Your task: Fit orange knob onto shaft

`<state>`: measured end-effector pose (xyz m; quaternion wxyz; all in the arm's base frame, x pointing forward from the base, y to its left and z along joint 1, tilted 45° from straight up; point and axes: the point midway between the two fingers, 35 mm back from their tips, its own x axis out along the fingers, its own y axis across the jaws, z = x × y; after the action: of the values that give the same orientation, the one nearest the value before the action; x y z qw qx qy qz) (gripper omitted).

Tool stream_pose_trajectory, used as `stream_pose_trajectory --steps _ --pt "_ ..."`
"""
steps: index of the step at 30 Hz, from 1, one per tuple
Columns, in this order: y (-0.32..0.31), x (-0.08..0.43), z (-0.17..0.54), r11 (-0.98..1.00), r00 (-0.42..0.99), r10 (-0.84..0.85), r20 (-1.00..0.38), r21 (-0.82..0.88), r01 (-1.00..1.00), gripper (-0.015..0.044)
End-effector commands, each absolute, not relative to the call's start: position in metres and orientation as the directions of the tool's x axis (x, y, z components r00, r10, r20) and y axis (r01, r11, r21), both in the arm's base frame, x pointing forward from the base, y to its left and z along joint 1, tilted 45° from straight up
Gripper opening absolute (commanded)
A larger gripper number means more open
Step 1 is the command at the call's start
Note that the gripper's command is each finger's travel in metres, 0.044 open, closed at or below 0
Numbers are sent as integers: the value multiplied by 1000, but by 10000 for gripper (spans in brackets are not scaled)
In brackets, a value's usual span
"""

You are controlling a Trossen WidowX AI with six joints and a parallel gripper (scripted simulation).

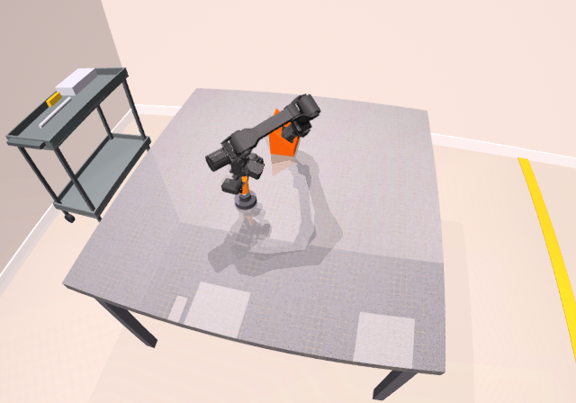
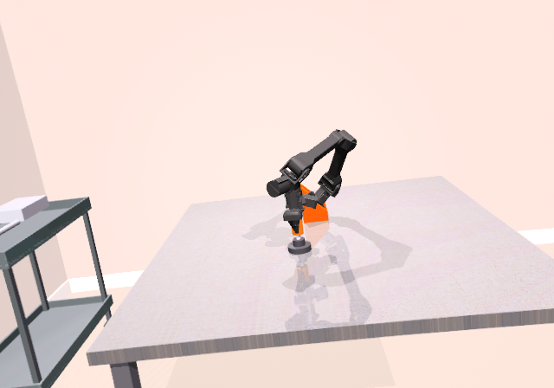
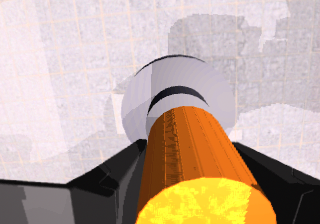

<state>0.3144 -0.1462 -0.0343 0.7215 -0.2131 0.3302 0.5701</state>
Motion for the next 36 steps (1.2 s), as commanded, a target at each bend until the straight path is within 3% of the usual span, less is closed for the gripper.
stream_pose_trajectory --steps 1,27,36 --pt "-147 315 -34 180 135 682 -719 -14 -984 0" --pt "-147 315 -33 172 135 682 -719 -22 -985 0" --pt "-146 314 -34 21 135 682 -719 -166 -986 0"
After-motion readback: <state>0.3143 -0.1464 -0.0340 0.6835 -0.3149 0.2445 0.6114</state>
